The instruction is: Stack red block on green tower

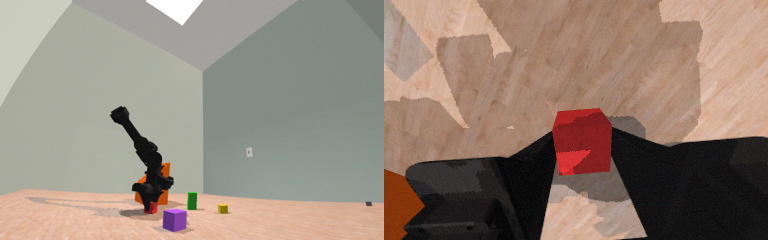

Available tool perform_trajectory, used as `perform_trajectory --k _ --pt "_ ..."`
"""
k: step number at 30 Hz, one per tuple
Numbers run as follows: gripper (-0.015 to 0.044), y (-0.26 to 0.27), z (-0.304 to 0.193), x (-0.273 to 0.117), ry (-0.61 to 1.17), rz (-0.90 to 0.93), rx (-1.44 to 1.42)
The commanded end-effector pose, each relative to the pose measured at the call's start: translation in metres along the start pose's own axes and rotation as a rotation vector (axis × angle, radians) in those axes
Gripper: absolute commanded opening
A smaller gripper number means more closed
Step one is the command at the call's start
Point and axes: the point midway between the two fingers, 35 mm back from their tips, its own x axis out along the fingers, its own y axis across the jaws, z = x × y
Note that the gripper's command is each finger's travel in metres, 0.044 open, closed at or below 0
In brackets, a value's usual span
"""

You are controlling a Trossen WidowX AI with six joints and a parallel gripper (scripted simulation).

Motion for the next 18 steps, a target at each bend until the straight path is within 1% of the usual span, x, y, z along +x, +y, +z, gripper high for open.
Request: perform_trajectory --k 1,6,11,18 --pt "0.0157 0.000 0.000 0.000 -0.003 0.003 -0.005" --pt "0.0124 0.000 0.000 0.000 -0.003 0.003 -0.005" --pt "0.0000 0.000 0.001 -0.009 -0.004 0.004 -0.005" --pt "0.0000 0.000 0.001 -0.035 -0.005 0.005 -0.004"
